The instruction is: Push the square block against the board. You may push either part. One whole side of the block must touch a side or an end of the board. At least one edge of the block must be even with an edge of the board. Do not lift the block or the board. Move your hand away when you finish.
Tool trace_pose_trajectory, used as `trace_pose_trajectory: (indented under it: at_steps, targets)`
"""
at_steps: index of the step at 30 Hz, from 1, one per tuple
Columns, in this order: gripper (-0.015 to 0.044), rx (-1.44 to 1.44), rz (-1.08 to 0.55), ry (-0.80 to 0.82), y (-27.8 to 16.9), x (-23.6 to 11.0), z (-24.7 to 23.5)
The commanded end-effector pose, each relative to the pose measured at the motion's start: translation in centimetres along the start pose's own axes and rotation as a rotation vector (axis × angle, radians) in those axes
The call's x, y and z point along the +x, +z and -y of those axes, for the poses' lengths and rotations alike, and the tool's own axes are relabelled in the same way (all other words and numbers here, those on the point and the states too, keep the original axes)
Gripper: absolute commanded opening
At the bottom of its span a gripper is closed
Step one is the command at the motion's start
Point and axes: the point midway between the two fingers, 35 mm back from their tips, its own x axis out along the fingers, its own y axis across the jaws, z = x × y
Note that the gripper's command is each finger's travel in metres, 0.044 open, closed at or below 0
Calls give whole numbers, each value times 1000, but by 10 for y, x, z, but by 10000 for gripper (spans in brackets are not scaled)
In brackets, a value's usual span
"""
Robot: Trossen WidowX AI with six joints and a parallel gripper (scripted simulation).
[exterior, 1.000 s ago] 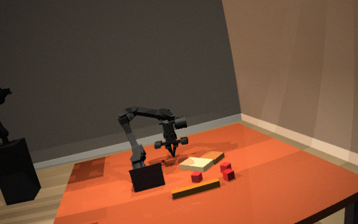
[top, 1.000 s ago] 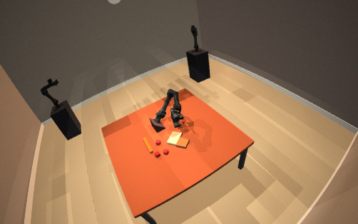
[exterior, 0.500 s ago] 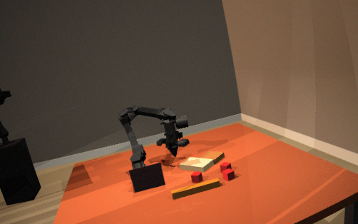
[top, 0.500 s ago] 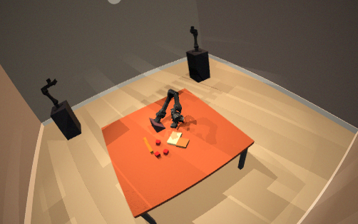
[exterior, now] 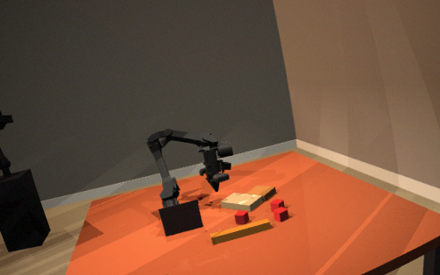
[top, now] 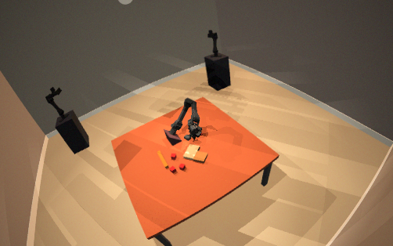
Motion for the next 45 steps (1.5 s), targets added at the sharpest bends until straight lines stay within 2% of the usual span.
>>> trace_pose_trajectory:
  at_steps: [1, 20, 25, 37, 45]
  targets:
    - [0, 118, 6, -8, 4, -2, 1]
    - [0, 775, 9, -7, 13, -3, 5]
    - [0, 780, 10, -7, 13, -2, 5]
    - [0, 1143, 11, -2, 18, 49, 7]
    - [0, 1164, 11, -1, 18, 52, 8]
